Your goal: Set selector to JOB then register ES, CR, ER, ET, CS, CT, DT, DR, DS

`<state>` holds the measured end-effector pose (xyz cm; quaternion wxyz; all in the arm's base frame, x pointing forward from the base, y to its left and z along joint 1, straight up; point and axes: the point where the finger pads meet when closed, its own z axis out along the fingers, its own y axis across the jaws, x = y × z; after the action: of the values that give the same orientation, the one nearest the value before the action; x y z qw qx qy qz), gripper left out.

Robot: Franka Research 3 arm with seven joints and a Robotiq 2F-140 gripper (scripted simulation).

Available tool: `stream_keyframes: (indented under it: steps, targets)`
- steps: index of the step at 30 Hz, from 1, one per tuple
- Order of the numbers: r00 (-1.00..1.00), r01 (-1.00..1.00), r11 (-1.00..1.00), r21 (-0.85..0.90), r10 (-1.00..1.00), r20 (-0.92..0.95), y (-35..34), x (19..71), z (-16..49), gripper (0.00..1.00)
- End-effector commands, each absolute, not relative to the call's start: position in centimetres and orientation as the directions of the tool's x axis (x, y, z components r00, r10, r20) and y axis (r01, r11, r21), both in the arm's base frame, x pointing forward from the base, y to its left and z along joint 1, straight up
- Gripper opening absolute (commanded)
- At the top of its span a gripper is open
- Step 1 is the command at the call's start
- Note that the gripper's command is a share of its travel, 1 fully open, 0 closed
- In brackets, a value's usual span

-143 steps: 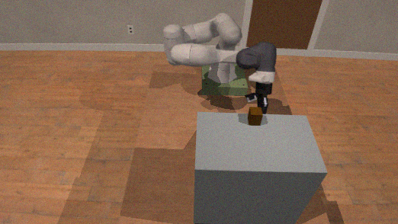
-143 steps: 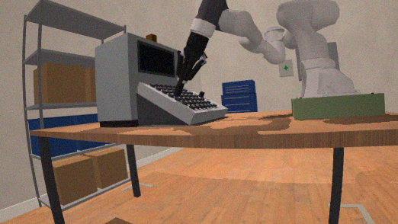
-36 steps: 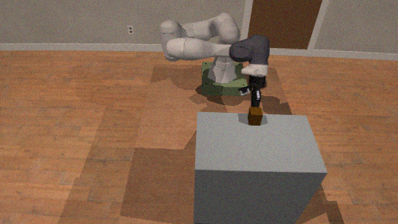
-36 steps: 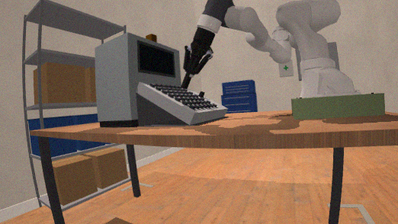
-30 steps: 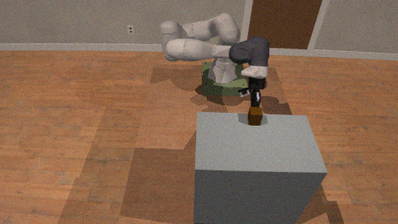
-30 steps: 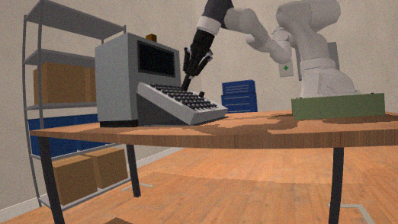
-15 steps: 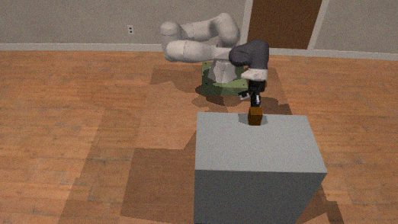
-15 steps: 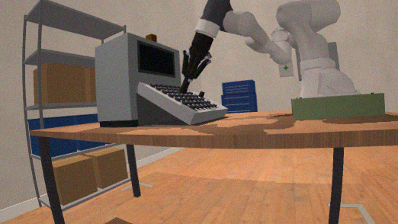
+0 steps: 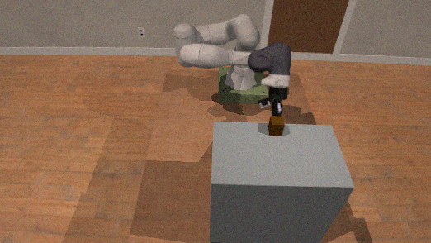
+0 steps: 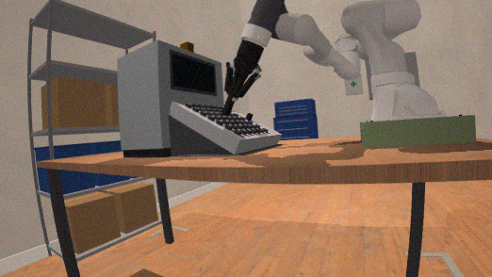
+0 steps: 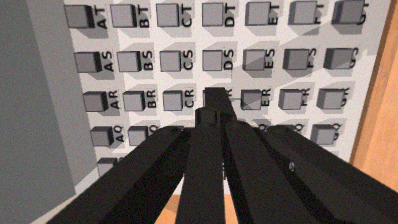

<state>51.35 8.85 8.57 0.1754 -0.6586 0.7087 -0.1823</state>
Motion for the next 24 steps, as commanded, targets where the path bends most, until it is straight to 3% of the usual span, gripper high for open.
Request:
stream_keyframes:
  steps: [1, 24]
  targets:
    - [-0.063, -0.869, 0.059, -0.492, -0.998, -0.007, 8.94, 51.47, 8.63, 0.1]
    - [-0.063, -0.869, 0.059, -0.492, -0.998, -0.007, 8.92, 51.76, 8.13, 0.1]
